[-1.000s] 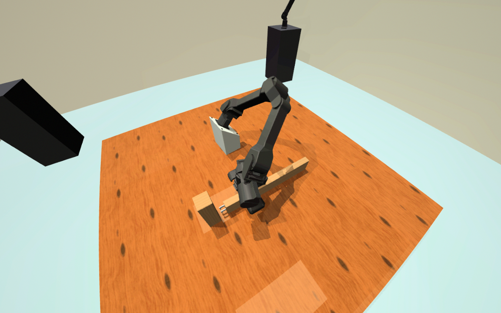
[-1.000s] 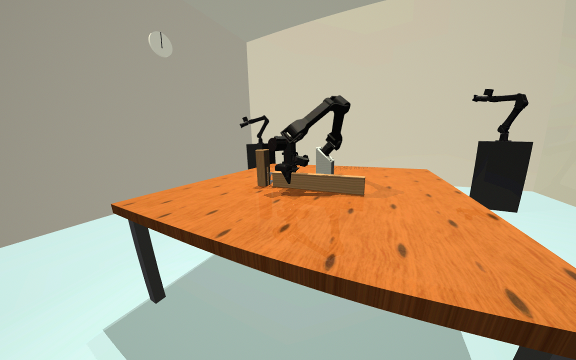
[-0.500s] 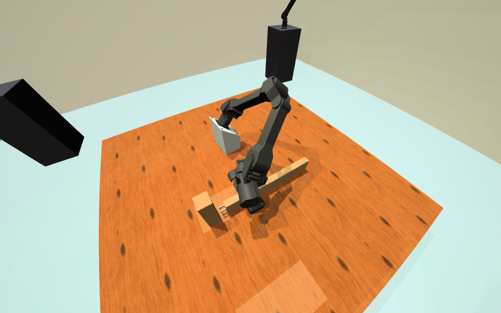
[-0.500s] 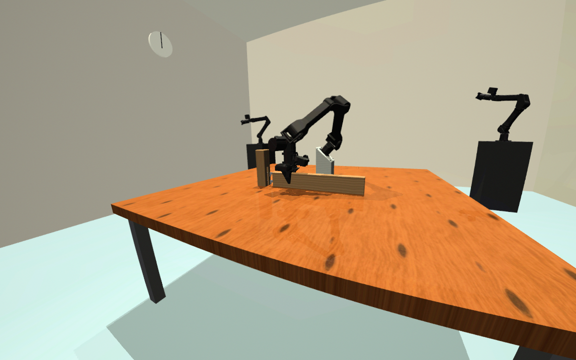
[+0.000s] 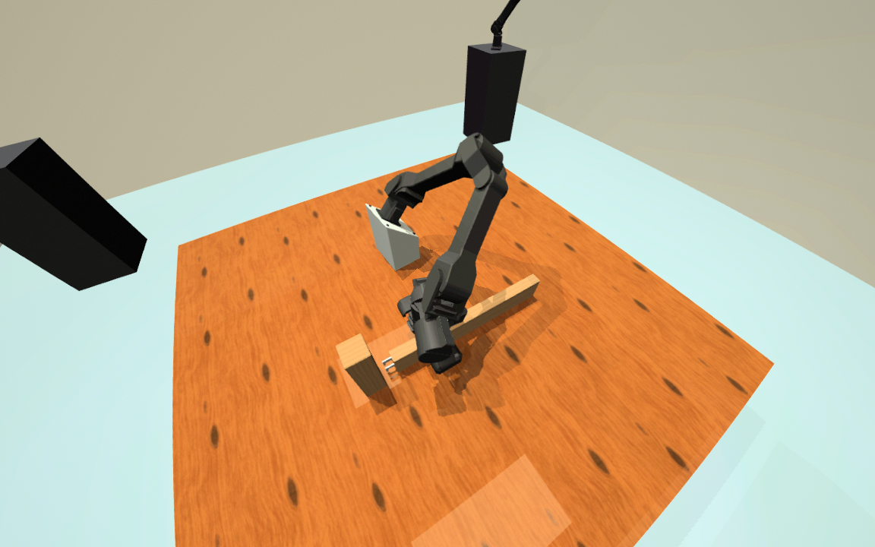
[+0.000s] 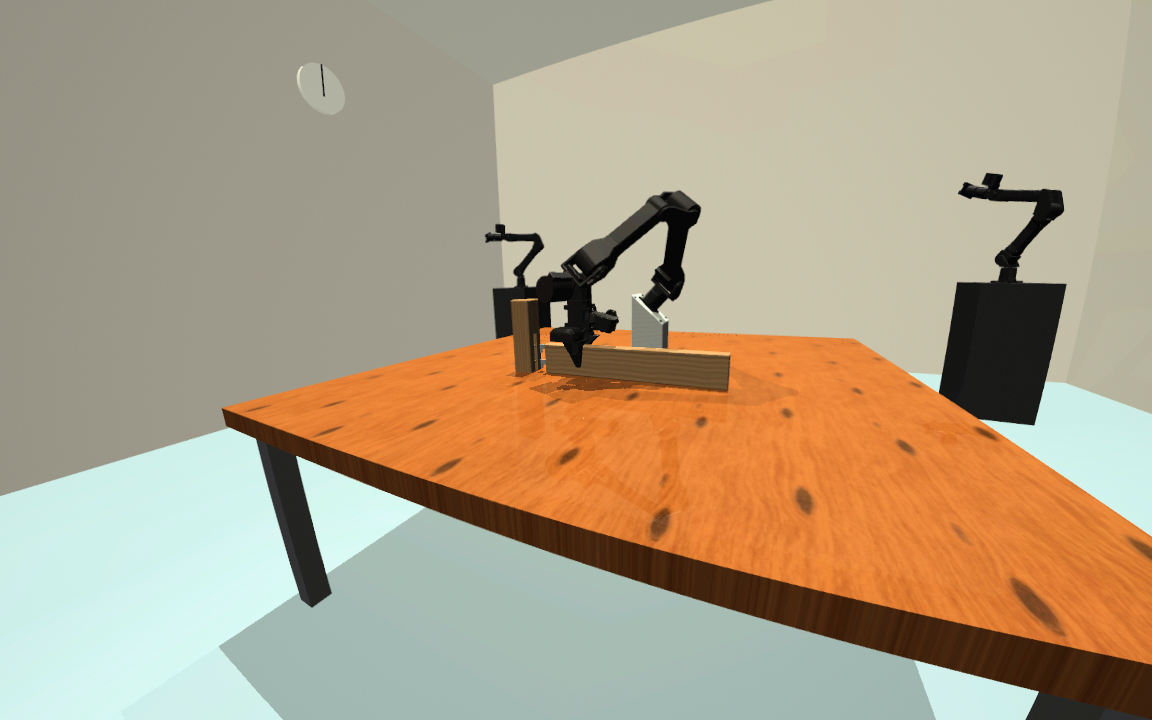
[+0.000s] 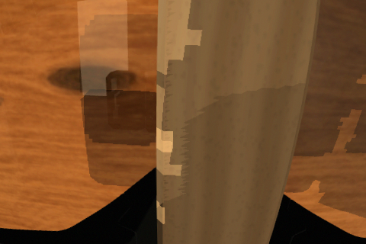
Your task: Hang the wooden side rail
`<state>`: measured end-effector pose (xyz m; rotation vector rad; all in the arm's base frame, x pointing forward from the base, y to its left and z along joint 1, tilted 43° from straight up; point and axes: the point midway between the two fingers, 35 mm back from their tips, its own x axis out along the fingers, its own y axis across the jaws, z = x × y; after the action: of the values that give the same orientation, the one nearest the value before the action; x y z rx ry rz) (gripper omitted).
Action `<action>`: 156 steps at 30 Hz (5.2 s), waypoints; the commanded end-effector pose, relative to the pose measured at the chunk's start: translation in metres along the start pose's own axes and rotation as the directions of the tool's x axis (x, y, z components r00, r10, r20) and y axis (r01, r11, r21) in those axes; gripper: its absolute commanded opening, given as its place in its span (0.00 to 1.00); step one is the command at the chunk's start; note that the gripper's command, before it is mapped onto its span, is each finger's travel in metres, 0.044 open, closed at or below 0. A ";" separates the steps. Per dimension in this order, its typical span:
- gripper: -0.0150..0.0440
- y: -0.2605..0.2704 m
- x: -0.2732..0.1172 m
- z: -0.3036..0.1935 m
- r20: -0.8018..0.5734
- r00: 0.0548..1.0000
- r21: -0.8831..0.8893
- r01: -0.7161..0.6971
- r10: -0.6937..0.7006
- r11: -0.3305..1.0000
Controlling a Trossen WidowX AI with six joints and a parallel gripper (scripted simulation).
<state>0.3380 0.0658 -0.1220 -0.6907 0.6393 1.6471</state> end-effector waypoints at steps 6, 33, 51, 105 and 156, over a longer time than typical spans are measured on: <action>0.25 -0.001 -0.005 0.000 0.001 1.000 0.003 0.007 -0.007 1.000; 0.25 -0.001 -0.009 0.000 0.001 1.000 0.003 0.007 -0.007 1.000; 0.25 -0.001 -0.012 0.000 0.001 1.000 0.003 0.007 -0.007 1.000; 0.25 -0.001 -0.021 0.000 0.001 1.000 0.003 0.007 -0.007 1.000; 0.25 -0.006 -0.018 -0.005 0.000 1.000 0.002 0.007 -0.007 1.000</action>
<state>0.3432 0.0539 -0.1117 -0.6865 0.6387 1.6504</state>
